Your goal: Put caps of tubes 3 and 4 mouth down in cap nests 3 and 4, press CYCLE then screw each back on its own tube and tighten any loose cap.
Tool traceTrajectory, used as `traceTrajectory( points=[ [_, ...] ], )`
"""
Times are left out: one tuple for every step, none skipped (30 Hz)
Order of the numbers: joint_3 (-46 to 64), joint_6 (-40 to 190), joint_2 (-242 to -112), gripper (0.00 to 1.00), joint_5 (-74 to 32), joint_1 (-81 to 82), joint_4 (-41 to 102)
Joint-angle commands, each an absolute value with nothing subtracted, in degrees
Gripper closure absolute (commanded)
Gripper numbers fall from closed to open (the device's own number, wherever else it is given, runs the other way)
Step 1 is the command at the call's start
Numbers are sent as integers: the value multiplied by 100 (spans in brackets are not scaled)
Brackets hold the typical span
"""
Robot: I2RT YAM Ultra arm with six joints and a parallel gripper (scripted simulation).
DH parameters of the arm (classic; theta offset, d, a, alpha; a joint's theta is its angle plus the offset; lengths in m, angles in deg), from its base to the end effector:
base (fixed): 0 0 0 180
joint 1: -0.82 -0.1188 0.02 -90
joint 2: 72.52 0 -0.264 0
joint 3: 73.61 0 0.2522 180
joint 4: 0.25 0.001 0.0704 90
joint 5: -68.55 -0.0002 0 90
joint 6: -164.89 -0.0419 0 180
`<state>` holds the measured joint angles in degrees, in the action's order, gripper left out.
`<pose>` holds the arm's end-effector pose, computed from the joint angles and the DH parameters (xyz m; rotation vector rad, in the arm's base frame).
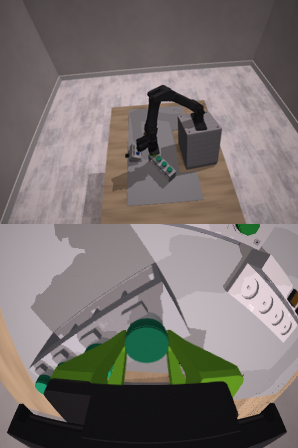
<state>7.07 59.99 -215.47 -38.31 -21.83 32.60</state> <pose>0.3162 0.1199 -0.0554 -0.2296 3.0856 -0.4787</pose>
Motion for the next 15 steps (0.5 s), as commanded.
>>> traceTrajectory(
  points=[
    [712,5210,-21473,100,-3825,-2196,3232],
    [712,5210,-21473,100,-3825,-2196,3232],
    [712,5210,-21473,100,-3825,-2196,3232],
    [712,5209,-21473,100,-3825,-2196,3232],
    [712,5209,-21473,100,-3825,-2196,3232],
    [713,5209,-21473,100,-3825,-2196,3232],
    [713,5209,-21473,51,-3825,-2196,3232],
    [713,5209,-21473,51,-3825,-2196,3232],
    [713,5209,-21473,51,-3825,-2196,3232],
    [713,5209,-21473,51,-3825,-2196,3232],
    [713,5209,-21473,51,-3825,-2196,3232],
    [713,5209,-21473,51,-3825,-2196,3232],
    [713,5209,-21473,51,-3825,-2196,3232],
    [714,5210,-21474,51,-3825,-2196,3232],
    [714,5210,-21474,51,-3825,-2196,3233]
  ],
)
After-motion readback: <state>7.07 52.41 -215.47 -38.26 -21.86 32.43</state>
